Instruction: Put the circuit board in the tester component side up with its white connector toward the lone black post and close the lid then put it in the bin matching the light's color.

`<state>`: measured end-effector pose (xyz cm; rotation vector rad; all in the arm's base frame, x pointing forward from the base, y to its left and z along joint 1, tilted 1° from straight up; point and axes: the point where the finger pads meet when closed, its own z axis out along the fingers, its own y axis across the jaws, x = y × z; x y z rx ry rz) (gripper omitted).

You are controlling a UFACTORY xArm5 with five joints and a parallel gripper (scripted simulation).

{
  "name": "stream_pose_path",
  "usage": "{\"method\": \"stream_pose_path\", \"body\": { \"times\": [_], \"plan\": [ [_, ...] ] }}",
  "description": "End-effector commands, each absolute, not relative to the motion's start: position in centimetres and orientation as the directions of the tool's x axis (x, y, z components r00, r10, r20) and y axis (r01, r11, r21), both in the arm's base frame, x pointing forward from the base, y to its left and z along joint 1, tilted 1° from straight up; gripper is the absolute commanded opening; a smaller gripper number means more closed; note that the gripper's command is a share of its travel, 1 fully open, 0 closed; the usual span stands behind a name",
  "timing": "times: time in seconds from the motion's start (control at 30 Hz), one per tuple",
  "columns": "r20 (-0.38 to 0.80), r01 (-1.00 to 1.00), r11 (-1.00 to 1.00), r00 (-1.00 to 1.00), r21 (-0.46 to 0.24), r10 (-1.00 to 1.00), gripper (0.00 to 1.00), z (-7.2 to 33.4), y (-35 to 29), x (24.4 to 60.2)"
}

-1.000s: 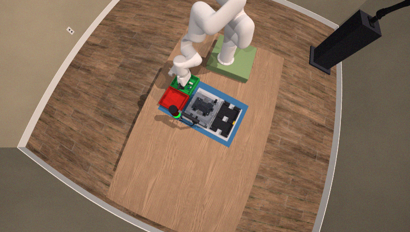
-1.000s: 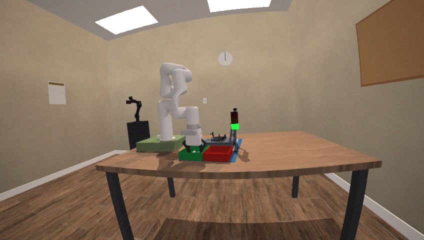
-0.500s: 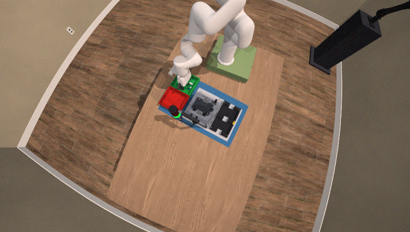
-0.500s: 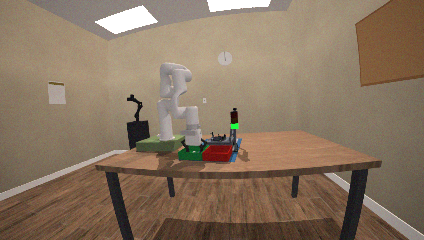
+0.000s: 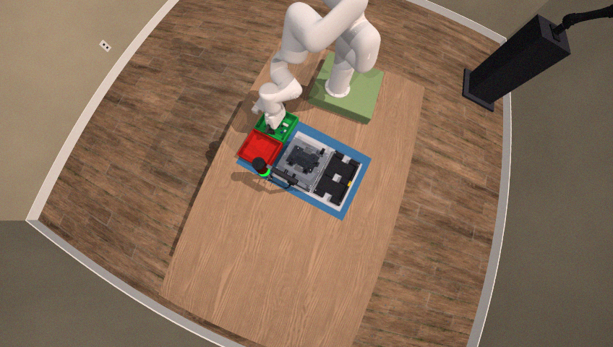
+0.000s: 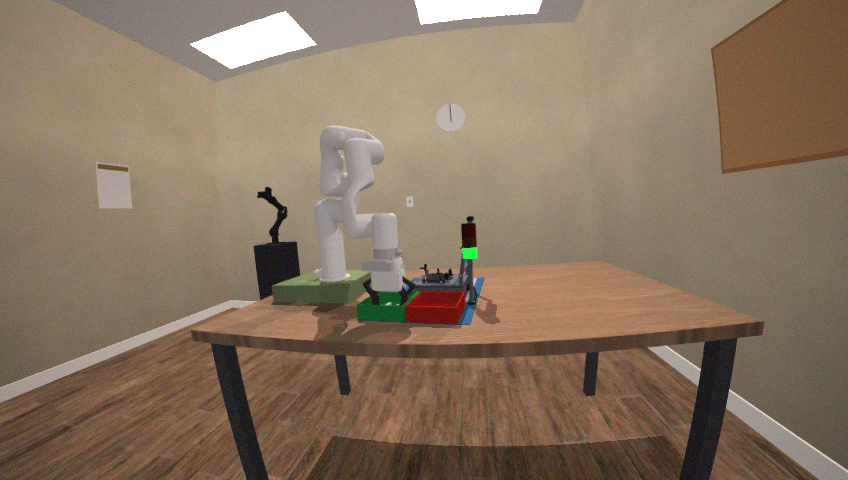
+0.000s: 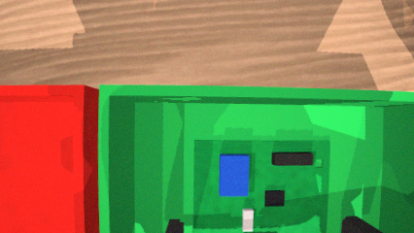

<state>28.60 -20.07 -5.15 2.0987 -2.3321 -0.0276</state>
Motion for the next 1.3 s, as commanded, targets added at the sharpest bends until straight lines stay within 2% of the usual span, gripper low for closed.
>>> {"method": "stream_pose_path", "body": {
  "times": [0.0,0.73,1.27],
  "plan": [
    [-0.007,-0.994,0.105,-0.105,0.013,-0.994,1.00,-5.1,-20.1,28.7],
    [-0.007,-0.994,0.105,-0.105,0.013,-0.994,1.00,-4.6,-20.2,28.7],
    [-0.007,-0.994,0.105,-0.105,0.013,-0.994,1.00,3.2,-20.3,28.8]
  ]
}}
